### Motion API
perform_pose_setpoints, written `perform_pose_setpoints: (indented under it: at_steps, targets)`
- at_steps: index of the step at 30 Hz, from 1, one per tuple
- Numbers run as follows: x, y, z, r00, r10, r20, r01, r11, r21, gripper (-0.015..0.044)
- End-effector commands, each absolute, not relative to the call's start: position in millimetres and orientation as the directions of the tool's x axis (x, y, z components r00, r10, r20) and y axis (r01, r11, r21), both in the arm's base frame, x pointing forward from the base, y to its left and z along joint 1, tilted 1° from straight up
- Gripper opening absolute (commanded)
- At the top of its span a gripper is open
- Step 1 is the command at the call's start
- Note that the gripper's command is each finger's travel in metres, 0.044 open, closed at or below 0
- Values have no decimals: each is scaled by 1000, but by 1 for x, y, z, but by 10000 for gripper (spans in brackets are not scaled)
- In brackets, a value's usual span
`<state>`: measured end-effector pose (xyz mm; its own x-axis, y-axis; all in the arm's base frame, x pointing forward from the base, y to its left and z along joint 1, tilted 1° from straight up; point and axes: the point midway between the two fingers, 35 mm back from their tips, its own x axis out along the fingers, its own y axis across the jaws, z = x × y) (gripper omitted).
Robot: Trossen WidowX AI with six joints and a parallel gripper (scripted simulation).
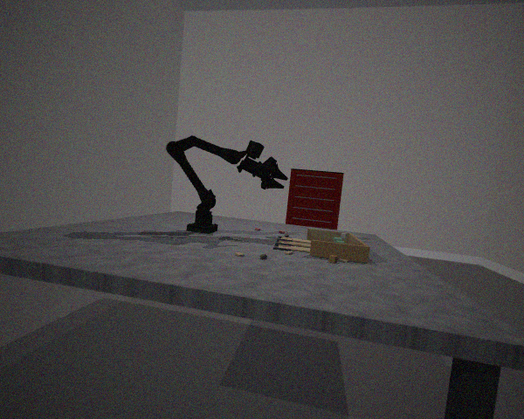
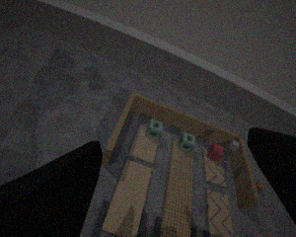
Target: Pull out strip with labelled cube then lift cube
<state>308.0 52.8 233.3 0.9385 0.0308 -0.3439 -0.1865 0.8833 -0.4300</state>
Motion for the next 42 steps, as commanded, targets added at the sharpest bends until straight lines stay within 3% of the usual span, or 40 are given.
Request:
perform_pose_setpoints:
  at_steps: [1, 6, 28, 33, 42]
  targets:
    - [315, 14, 219, 898, -43, -438, -79, 963, -258, 400]
    - [313, -37, 200, 824, -120, -553, 127, 992, -26, 400]
    - [313, -39, 200, 821, -122, -557, 136, 991, -17, 400]
    - [329, -41, 186, 720, -112, -685, 120, 992, -36, 269]
    - [362, -50, 140, 376, -70, -924, 66, 997, -49, 32]
